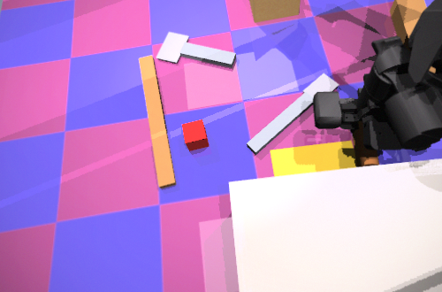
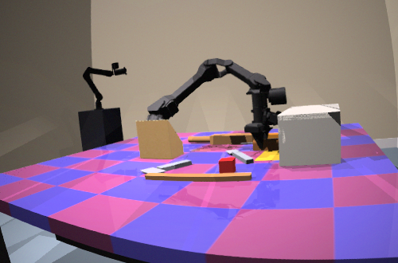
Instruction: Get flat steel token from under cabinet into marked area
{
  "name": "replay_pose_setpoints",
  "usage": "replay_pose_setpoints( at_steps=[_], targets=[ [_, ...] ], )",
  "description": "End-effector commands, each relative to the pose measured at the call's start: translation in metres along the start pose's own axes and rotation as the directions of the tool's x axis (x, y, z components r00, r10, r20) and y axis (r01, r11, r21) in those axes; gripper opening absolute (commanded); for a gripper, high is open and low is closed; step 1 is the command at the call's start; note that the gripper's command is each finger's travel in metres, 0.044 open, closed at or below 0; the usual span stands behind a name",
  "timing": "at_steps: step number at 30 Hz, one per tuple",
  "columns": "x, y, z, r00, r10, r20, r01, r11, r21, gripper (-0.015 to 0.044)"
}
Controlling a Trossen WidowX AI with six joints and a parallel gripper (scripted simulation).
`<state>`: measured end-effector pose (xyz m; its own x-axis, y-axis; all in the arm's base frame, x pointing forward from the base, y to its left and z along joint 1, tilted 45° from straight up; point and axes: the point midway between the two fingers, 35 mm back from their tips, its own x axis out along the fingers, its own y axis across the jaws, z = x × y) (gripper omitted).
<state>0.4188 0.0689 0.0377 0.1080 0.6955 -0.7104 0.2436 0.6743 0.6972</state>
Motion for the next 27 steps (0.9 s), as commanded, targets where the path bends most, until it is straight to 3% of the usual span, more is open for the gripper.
replay_pose_setpoints(
  at_steps=[1, 27],
  targets=[
    [0.001, -0.009, 0.001, 1.0, 0.001, -0.001, -0.001, 1.0, 0.005, 0.0],
    [0.001, -0.035, 0.001, 1.0, 0.0, -0.001, 0.0, 1.0, 0.005, 0.0]
  ],
)
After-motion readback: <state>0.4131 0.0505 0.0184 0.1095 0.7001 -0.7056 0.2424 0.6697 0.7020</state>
